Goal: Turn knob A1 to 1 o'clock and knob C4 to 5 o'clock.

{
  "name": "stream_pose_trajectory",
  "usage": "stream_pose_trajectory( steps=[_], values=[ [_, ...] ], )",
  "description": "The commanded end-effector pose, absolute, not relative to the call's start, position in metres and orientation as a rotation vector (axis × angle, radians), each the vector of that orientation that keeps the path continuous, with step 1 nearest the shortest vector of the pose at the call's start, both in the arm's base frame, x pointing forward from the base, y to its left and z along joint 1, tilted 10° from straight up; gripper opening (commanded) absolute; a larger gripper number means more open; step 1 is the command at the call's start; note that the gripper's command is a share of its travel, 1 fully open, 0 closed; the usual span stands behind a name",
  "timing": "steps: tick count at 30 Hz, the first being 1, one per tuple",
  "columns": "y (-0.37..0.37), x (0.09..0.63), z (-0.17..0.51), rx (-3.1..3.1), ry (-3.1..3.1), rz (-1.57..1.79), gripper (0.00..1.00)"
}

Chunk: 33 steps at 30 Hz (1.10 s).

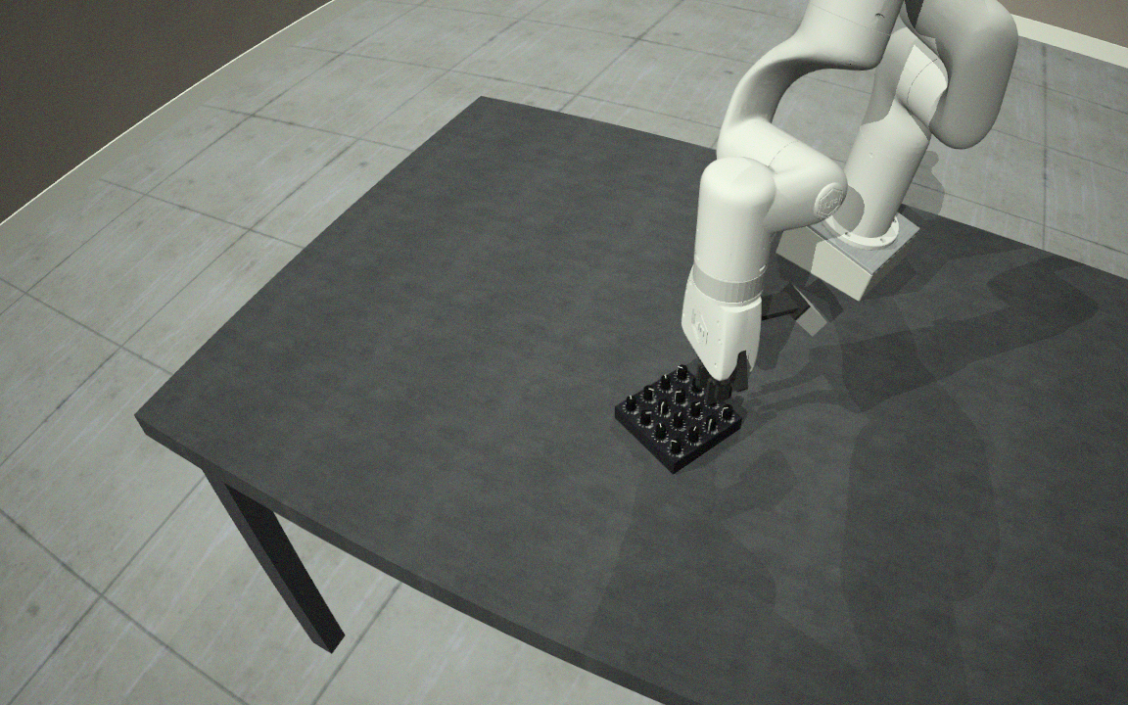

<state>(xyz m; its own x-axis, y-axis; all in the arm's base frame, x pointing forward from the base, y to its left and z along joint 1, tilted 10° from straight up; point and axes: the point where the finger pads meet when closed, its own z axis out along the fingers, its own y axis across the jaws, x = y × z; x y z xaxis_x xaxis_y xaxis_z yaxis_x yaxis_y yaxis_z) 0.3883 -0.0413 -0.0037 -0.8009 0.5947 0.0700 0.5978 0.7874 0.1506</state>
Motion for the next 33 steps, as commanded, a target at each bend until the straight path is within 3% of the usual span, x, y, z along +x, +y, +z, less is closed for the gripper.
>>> stream_pose_trajectory(
  steps=[1,33],
  values=[
    [-0.042,0.39,-0.003,-0.987,-2.955,-0.259,0.19],
    [-0.04,0.39,-0.014,-0.987,-2.955,-0.259,0.19]
  ],
)
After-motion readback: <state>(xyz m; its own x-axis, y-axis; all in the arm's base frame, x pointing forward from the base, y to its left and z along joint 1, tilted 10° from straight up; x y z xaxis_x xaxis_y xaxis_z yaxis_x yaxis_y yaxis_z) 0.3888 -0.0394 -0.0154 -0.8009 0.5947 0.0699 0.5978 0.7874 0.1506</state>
